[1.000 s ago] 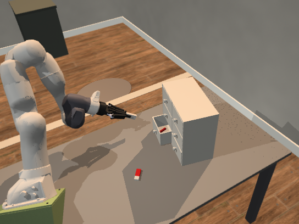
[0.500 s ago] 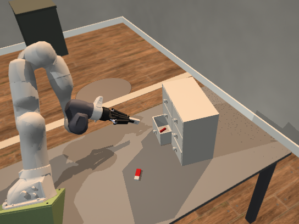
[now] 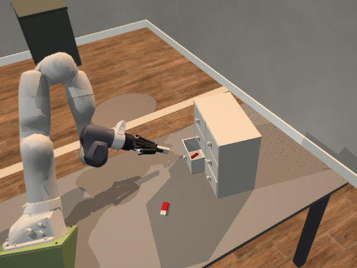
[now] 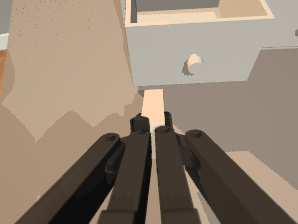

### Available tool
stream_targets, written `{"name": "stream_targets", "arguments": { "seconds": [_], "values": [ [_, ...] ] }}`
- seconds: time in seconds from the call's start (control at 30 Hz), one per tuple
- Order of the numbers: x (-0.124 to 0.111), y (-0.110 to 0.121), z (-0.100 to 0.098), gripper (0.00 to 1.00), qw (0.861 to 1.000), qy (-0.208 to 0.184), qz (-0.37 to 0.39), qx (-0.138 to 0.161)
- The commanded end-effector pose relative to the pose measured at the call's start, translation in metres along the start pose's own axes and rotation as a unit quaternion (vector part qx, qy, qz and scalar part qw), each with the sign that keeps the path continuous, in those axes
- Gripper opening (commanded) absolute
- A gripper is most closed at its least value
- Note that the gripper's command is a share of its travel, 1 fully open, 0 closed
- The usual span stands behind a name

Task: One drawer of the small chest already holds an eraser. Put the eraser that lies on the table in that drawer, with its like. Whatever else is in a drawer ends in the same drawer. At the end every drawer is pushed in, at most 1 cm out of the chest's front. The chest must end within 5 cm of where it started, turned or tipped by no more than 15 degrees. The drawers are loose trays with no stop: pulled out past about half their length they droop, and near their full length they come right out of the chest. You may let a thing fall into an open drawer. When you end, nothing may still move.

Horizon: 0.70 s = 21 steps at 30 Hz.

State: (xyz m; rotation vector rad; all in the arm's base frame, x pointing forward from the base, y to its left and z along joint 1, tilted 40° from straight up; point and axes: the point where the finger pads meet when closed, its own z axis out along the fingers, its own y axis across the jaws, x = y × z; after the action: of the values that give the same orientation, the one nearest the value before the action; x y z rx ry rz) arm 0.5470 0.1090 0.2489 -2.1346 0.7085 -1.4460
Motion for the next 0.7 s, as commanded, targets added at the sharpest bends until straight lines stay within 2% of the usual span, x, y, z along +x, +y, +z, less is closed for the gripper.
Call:
{"name": "stream_targets", "arguments": {
  "seconds": [0.0, 0.67],
  "values": [
    [0.004, 0.001, 0.002, 0.0, 1.0, 0.007, 0.006, 0.009],
    [-0.002, 0.029, 0.015, 0.0, 1.0, 0.007, 0.006, 0.009]
  ]
}}
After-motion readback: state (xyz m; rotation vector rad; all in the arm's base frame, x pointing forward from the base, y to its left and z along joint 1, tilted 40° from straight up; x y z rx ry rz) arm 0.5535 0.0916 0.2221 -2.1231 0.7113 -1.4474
